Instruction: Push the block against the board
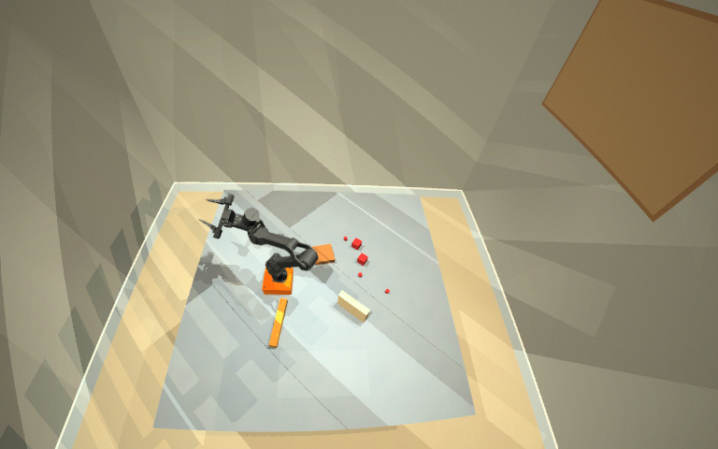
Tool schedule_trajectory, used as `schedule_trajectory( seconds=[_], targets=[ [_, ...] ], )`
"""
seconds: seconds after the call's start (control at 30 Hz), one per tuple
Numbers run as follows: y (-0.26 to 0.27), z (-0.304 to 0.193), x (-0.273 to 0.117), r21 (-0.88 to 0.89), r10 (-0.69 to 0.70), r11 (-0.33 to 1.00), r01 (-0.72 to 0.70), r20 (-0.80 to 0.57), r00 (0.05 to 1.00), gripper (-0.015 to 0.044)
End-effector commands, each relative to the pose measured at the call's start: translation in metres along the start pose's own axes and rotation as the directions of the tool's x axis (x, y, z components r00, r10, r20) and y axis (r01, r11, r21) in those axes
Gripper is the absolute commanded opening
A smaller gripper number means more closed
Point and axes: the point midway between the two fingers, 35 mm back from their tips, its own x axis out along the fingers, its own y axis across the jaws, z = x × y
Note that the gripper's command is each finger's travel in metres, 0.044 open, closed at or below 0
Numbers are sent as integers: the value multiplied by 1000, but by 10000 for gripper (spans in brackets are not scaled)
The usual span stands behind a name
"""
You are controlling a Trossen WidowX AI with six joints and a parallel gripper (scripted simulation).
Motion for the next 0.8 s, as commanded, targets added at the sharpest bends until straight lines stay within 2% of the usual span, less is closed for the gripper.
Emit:
schedule_trajectory(
  seconds=[0.0, 0.1, 0.47, 0.77],
  targets=[
    [0, 0, 0, 0, 0, 1000, 0, 0, 1000, 374],
    [-4, -4, 0, -7, -12, 1000, 12, -18, 1000, 295],
    [-81, -64, -18, -135, -216, 974, 183, -303, 928, 6],
    [-147, -106, -59, -256, -381, 923, 287, -504, 775, 0]
  ],
)
